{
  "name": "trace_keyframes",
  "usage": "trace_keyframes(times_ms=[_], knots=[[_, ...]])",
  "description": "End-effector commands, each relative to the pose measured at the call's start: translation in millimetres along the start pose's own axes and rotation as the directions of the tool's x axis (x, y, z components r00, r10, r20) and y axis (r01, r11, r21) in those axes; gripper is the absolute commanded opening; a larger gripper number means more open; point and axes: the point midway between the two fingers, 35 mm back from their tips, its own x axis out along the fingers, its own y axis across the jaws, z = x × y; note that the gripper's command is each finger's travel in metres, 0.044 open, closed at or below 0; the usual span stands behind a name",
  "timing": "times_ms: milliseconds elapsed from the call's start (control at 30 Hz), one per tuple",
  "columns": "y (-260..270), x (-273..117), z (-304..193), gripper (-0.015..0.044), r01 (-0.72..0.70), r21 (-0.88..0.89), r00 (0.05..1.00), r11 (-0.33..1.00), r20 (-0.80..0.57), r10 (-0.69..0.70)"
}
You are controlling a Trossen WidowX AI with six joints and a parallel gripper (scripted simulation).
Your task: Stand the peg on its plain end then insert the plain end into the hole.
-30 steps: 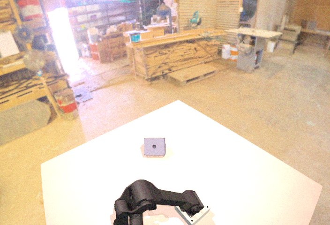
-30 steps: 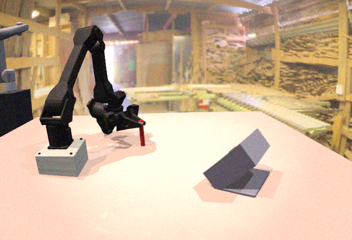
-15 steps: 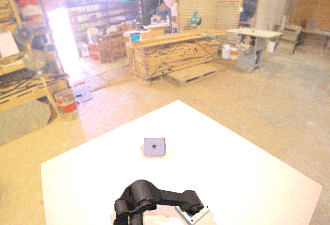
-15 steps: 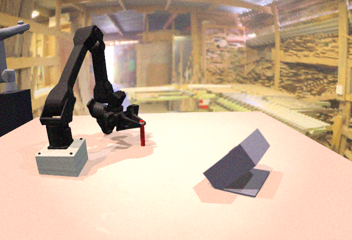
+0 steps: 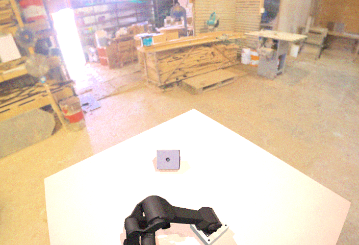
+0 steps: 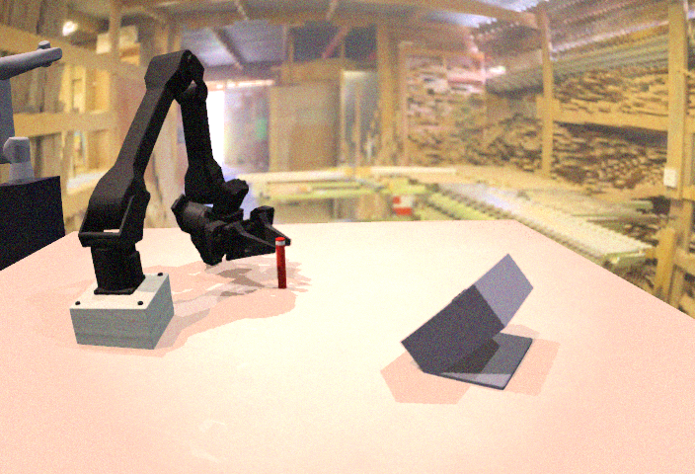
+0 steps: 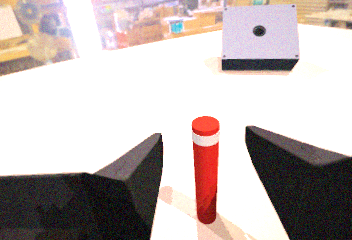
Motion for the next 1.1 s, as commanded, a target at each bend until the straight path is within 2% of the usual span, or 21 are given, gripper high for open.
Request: trace_keyframes(times_ms=[0,167,433,800,967,1067], knots=[[-0.1,0.0,0.0,0.0314,0.001,0.000,1.000,1.000,-0.001,-0.001],[-0.1,0.0,0.0,0.0440,0.001,0.000,1.000,1.000,-0.001,-0.001],[2.5,-2.0,8.6,0.0440,-0.001,-0.007,1.000,1.000,-0.002,0.001],[-0.4,-27.2,156.2,0.0440,-0.029,-0.112,1.000,0.993,-0.014,0.027],[-1.5,-26.9,158.1,0.0440,-0.025,-0.114,1.000,0.993,-0.018,0.023],[-7.8,-20.3,152.8,0.0440,0.027,-0.125,0.997,0.992,-0.073,-0.036]])
